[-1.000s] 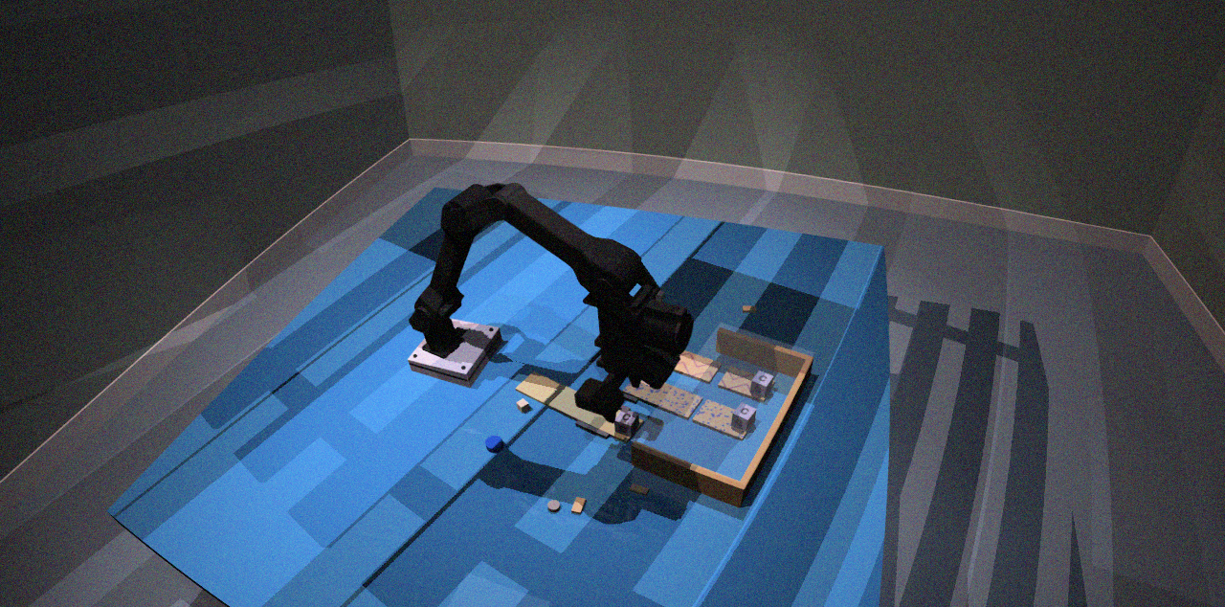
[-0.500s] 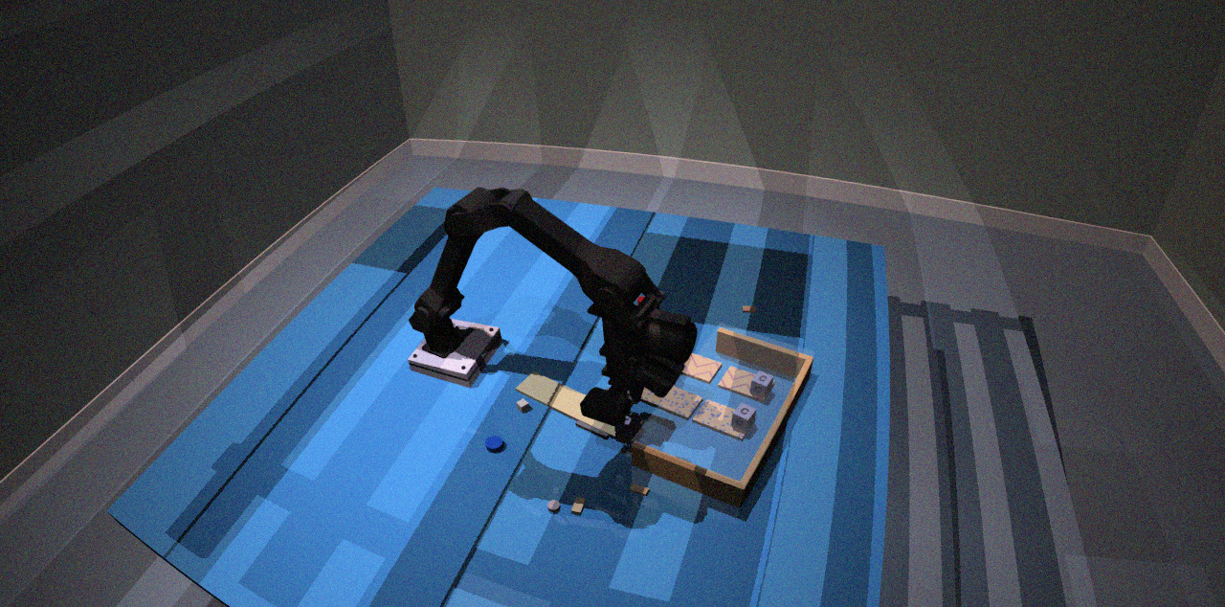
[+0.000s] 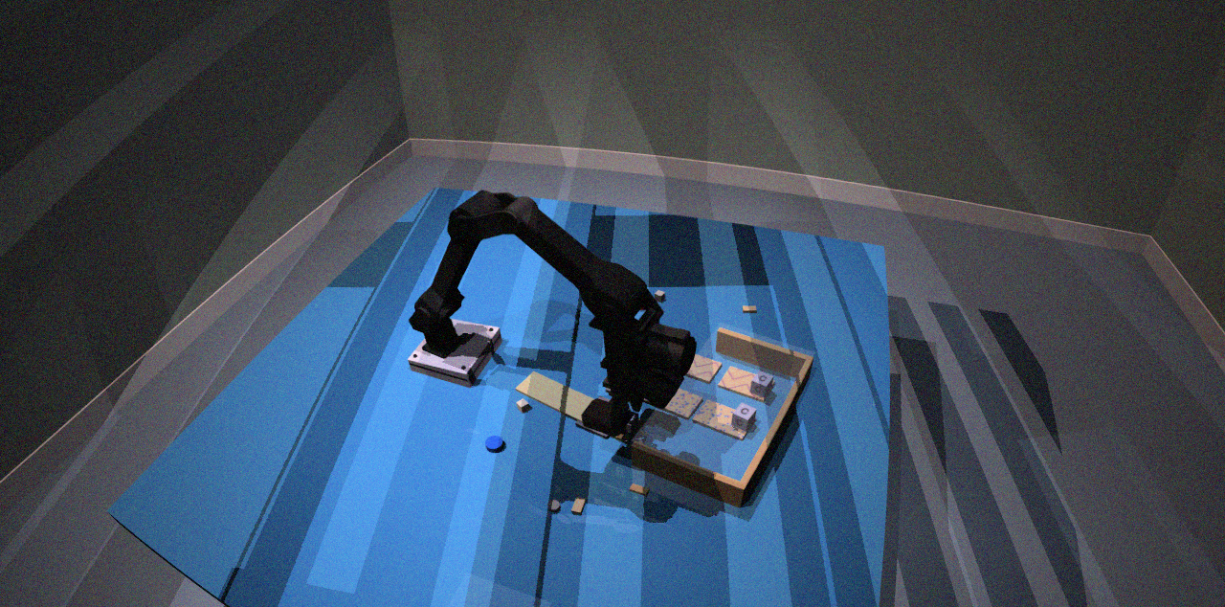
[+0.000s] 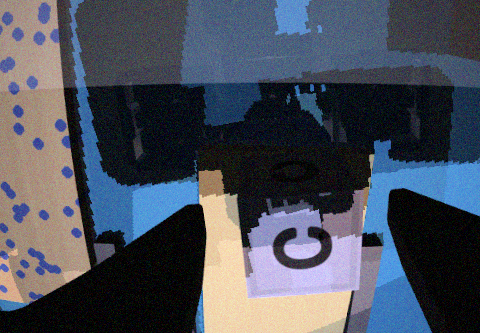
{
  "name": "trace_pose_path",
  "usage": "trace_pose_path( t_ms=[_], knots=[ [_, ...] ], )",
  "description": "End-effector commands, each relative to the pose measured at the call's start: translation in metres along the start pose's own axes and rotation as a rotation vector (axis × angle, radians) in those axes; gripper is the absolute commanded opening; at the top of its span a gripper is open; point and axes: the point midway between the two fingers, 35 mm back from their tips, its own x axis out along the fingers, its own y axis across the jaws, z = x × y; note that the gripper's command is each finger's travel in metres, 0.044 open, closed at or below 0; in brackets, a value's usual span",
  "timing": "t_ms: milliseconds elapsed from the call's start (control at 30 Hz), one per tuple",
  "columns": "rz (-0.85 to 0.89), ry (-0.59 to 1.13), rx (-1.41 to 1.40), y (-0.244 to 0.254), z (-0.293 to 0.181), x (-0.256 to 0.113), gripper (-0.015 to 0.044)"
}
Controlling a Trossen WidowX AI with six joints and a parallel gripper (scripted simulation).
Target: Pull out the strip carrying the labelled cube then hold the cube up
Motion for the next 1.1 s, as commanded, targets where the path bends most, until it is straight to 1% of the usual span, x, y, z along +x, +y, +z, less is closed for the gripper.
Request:
trace_pose_path(
  t_ms=[0,467,600,867,967,1000,1067],
  knots=[
    [-0.003,0.016,-0.006,-0.0002,-0.0041,0.0123,0.0250],
    [-0.003,0.016,-0.006,-0.0002,-0.0044,0.0146,0.0250],
    [0.000,0.010,0.000,0.0001,-0.0026,0.0124,0.0145],
    [0.000,0.010,0.000,0.0001,-0.0026,0.0124,0.0092],
    [0.000,0.010,0.000,0.0001,-0.0032,0.0119,0.0013],
    [0.000,0.010,0.000,0.0002,-0.0048,0.0103,0.0000],
    [0.000,0.012,-0.001,0.0004,-0.0111,0.0048,0.0000]
  ],
)
